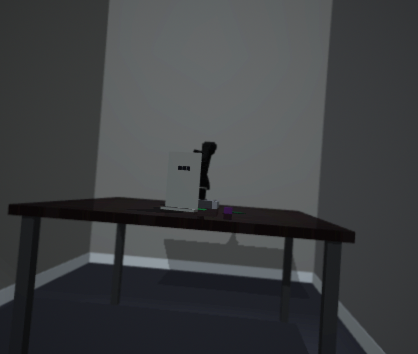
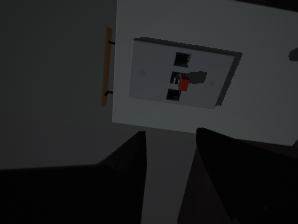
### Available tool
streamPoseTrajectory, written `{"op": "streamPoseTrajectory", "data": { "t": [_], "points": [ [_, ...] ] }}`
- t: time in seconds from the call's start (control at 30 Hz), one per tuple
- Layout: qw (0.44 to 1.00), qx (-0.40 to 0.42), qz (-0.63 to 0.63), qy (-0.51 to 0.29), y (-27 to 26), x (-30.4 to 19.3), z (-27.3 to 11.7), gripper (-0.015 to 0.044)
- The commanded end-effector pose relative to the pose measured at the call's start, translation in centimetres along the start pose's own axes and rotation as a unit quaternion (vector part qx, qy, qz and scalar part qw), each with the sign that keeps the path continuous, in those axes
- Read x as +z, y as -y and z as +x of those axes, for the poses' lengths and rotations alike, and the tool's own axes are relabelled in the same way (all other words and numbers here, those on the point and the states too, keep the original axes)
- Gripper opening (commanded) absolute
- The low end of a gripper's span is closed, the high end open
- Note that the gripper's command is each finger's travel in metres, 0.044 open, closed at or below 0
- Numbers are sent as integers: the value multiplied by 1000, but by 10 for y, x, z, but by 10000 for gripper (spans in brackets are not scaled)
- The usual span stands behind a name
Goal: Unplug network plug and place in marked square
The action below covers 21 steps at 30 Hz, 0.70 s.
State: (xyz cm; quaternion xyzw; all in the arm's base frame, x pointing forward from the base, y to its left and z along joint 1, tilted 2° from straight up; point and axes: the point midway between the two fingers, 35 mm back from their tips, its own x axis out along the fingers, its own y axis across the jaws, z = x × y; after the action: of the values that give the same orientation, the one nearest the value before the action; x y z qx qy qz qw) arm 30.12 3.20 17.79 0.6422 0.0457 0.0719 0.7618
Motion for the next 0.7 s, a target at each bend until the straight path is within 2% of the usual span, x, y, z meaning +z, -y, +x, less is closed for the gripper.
{"op": "streamPoseTrajectory", "data": {
  "t": [0.0, 0.33, 0.67],
  "points": [
    [997, -8, 72, -11, 16, -7, -8, 156],
    [995, -9, 97, -13, 20, -9, -11, 156],
    [996, -11, 91, -13, 19, -4, 11, 156]
  ]
}}
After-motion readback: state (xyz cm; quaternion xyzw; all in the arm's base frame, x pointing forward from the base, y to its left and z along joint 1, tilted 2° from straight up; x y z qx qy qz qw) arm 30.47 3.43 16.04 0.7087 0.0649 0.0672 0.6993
